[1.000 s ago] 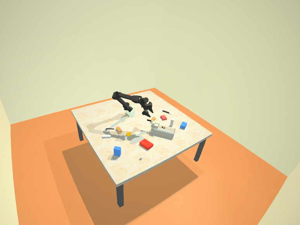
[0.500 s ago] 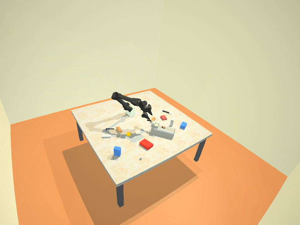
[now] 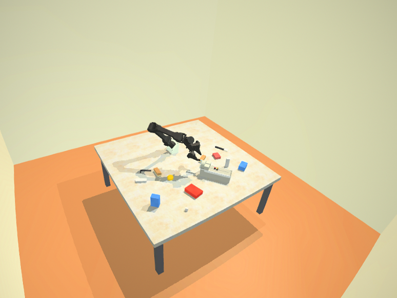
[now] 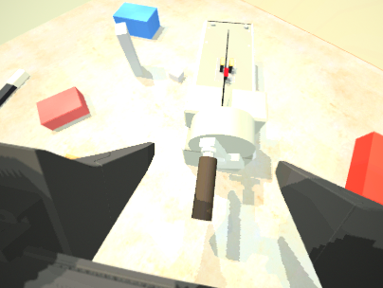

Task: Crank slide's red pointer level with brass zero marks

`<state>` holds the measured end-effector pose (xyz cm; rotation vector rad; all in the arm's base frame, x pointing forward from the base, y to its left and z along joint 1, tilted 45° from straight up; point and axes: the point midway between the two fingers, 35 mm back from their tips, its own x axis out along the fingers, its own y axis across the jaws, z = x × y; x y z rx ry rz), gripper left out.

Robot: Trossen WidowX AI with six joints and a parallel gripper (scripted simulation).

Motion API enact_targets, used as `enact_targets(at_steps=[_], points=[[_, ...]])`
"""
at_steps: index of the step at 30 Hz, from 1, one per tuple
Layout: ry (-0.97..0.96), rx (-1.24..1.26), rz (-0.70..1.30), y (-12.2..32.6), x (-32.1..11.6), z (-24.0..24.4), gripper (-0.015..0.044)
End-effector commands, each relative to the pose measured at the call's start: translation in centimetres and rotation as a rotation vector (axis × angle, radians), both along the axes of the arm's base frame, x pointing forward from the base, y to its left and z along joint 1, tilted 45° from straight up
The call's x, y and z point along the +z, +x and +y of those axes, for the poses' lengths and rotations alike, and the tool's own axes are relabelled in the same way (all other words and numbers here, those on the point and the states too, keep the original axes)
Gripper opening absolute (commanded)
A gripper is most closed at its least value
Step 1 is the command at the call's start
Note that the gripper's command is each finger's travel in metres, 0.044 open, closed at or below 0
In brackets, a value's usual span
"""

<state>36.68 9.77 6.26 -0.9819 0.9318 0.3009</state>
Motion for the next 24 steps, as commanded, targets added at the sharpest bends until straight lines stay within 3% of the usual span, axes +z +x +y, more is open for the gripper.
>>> enact_targets(at_steps=[1, 24], points=[[-0.001, 0.004, 0.008, -0.1, -0.7, -0.5, 0.044], [-0.002, 0.004, 0.007, -0.1, -3.3, -3.1, 0.044]])
